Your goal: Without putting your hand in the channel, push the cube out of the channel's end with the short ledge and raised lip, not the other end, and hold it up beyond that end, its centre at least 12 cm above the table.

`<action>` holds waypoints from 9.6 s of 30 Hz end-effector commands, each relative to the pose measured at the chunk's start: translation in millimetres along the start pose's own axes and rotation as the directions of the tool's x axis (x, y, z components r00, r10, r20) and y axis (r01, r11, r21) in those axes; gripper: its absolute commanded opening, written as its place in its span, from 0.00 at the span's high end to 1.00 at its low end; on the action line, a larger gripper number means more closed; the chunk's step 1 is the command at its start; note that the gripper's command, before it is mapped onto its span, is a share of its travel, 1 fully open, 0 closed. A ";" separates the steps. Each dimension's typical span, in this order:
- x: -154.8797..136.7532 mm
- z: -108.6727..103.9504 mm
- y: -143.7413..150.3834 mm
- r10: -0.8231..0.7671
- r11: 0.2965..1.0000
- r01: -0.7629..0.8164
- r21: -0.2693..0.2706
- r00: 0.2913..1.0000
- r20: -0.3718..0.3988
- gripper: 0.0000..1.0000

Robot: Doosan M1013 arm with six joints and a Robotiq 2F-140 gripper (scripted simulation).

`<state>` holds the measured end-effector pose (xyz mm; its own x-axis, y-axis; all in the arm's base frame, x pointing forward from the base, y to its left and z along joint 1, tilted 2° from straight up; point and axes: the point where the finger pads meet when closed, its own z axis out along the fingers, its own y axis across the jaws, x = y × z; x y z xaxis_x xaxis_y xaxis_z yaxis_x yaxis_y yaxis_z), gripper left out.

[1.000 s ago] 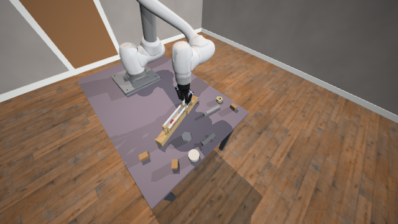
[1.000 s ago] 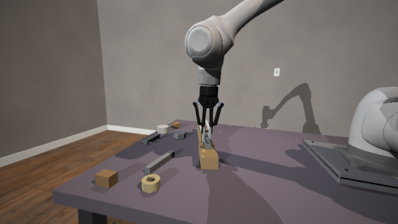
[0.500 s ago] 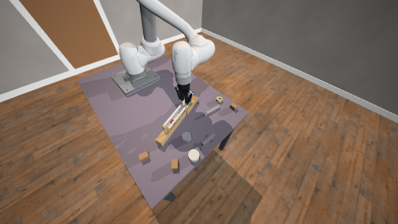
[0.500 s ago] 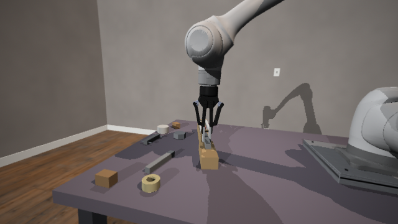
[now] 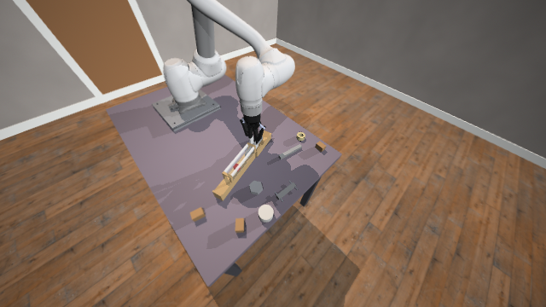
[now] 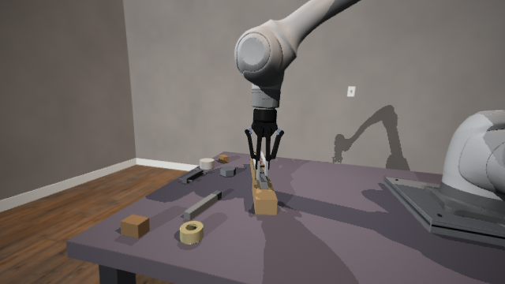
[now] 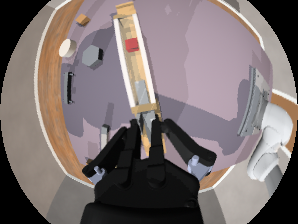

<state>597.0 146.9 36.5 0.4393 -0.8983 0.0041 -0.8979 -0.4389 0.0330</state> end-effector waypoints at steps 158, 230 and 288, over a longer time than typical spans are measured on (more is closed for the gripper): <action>-97.6 25.3 -176.0 0.465 0.886 -0.465 0.000 0.886 0.000 0.77; -97.6 47.2 -176.0 0.465 0.886 -0.465 0.000 0.886 0.000 1.00; -97.6 -66.8 -176.0 0.465 0.886 -0.465 0.000 0.886 0.000 1.00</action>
<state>714.0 313.0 96.8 -0.0282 -0.9994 0.0190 -0.9992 0.0287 0.0273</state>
